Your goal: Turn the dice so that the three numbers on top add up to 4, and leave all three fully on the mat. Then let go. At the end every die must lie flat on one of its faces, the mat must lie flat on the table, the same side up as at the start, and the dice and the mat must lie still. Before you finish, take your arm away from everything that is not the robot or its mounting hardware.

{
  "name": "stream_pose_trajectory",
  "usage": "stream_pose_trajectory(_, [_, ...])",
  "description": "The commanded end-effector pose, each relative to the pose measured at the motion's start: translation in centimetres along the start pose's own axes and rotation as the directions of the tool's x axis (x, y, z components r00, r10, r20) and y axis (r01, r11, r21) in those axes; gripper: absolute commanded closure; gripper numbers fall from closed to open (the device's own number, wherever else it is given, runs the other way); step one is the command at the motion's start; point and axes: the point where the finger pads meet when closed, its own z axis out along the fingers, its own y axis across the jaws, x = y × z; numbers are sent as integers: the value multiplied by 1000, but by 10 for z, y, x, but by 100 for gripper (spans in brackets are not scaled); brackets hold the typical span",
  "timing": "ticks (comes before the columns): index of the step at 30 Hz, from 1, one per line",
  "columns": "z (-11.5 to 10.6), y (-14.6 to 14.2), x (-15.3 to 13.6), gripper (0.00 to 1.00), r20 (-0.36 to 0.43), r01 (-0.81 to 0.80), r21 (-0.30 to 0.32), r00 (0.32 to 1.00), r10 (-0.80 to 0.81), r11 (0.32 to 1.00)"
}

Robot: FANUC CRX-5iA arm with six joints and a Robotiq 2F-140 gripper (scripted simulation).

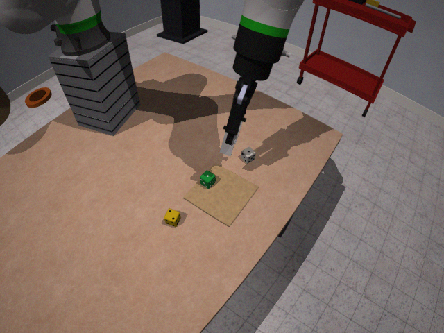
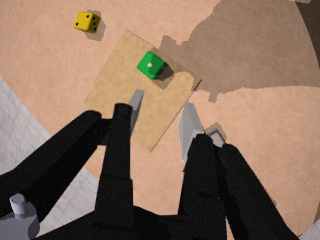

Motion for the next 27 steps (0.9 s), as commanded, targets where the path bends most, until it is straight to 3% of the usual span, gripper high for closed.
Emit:
stream_pose_trajectory(1, [-6,14,-10,72,26,-162,-56,986,163,985])
stream_pose_trajectory(8, [-16,33,-24,72,30,-358,-143,930,365,923])
stream_pose_trajectory(10, [-21,41,-32,72,22,-442,-185,891,453,878])
stream_pose_trajectory(13, [-21,42,-32,72,21,-446,-186,889,457,876])
stream_pose_trajectory(18, [-30,54,-43,72,-1,-554,-243,821,571,796])
stream_pose_trajectory(23, [-32,56,-44,72,-6,-571,-252,808,589,781])
stream_pose_trajectory(24, [-32,56,-44,0,-6,-571,-252,808,589,781])
stream_pose_trajectory(27, [-32,56,-44,0,-6,-571,-252,808,589,781])
